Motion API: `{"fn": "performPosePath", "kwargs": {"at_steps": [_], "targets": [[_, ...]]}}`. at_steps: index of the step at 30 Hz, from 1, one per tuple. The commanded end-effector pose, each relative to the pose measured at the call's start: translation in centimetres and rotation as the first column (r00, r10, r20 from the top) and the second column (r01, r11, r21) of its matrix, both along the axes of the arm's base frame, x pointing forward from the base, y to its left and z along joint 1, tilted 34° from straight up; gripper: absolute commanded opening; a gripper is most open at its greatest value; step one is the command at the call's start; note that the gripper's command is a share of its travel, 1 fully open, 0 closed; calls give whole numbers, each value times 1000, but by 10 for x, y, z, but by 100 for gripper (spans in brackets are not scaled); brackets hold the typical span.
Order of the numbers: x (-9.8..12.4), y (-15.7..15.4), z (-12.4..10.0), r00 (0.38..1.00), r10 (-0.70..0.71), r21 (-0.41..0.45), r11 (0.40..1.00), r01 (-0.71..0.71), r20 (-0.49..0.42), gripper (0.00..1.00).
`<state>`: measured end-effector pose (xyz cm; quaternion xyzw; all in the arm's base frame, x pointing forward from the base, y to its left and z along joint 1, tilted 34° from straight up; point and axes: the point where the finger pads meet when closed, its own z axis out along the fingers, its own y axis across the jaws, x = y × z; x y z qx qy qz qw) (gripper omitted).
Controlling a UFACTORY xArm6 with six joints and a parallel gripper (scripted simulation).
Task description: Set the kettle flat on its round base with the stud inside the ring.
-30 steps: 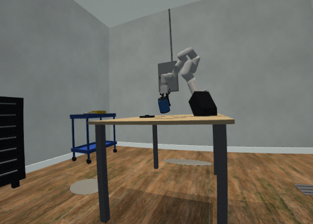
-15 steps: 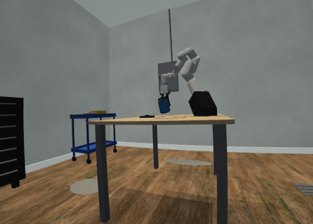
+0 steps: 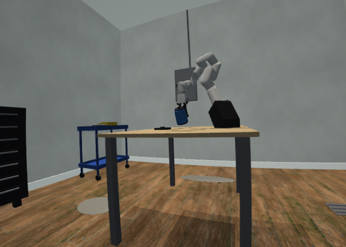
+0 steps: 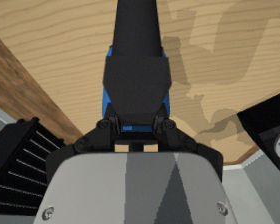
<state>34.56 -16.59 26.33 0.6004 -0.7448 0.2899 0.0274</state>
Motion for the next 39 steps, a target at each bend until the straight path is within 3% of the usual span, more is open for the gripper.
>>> {"fn": "performPosePath", "kwargs": {"at_steps": [1, 39], "targets": [[1, 0, 2, 1000, 1, -1, 1000, -1, 4, 0], [9, 21, -7, 1000, 1, -1, 1000, -1, 4, 0]]}}
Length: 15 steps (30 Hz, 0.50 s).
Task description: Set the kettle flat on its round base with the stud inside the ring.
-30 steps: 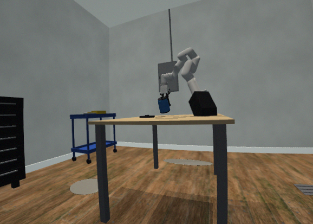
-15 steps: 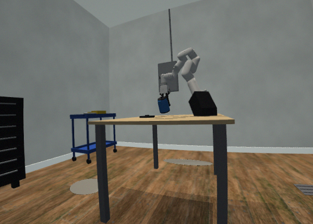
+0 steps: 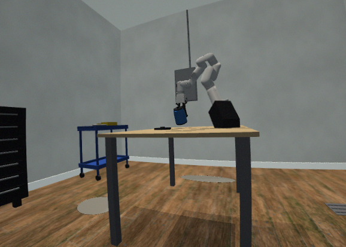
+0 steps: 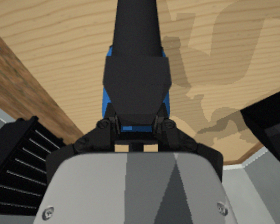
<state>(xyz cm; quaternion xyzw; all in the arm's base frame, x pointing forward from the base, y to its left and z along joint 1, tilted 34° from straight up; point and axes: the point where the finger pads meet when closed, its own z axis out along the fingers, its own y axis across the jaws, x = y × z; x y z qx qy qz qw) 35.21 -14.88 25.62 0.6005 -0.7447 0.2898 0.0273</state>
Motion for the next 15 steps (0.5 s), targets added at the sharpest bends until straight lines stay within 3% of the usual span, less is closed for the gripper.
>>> {"fn": "performPosePath", "kwargs": {"at_steps": [1, 15], "targets": [[3, 6, -1, 1000, 0, -1, 1000, 0, 4, 0], [11, 27, -10, 1000, 0, -1, 1000, 0, 4, 0]]}}
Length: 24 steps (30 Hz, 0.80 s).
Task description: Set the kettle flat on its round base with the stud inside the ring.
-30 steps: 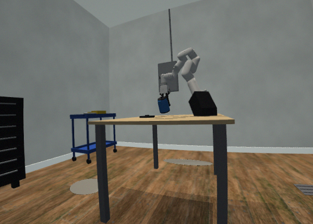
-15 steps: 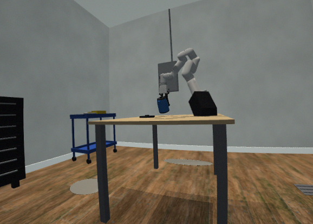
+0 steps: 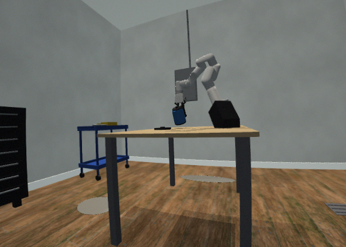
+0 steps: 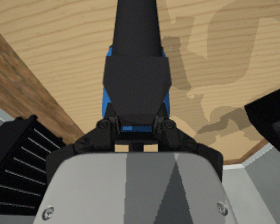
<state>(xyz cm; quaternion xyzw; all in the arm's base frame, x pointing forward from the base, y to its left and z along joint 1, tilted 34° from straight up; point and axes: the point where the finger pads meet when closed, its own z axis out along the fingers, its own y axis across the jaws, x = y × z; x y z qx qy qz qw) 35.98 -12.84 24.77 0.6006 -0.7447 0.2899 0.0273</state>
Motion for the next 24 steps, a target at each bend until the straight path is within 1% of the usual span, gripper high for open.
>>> {"fn": "performPosePath", "kwargs": {"at_steps": [1, 7, 22, 24], "targets": [[4, 9, -2, 1000, 0, -1, 1000, 0, 4, 0], [8, 18, -6, 1000, 0, -1, 1000, 0, 4, 0], [23, 58, -23, 1000, 0, -1, 1000, 0, 4, 0], [23, 58, -23, 1000, 0, -1, 1000, 0, 4, 0]]}}
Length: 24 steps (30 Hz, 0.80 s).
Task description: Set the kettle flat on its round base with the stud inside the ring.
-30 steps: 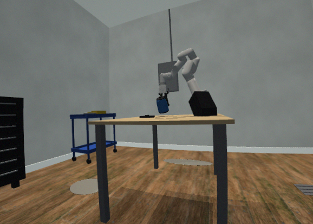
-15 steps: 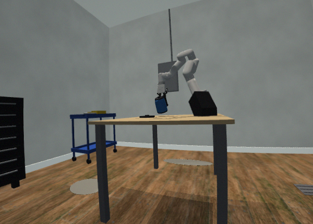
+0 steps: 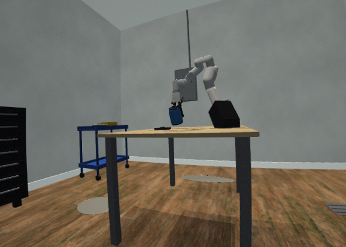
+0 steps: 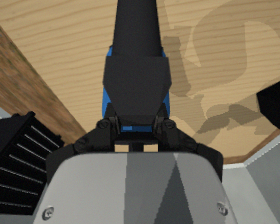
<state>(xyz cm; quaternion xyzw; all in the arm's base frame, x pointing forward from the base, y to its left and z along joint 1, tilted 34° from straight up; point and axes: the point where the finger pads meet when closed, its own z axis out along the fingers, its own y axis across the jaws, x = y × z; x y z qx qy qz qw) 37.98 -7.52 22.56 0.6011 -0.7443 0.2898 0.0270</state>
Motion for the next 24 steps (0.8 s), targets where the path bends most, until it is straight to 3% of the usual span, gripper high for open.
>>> {"fn": "performPosePath", "kwargs": {"at_steps": [1, 24], "targets": [[4, 8, -2, 1000, -1, -1, 1000, 1, 4, 0], [32, 80, -32, 1000, -1, -1, 1000, 1, 4, 0]]}}
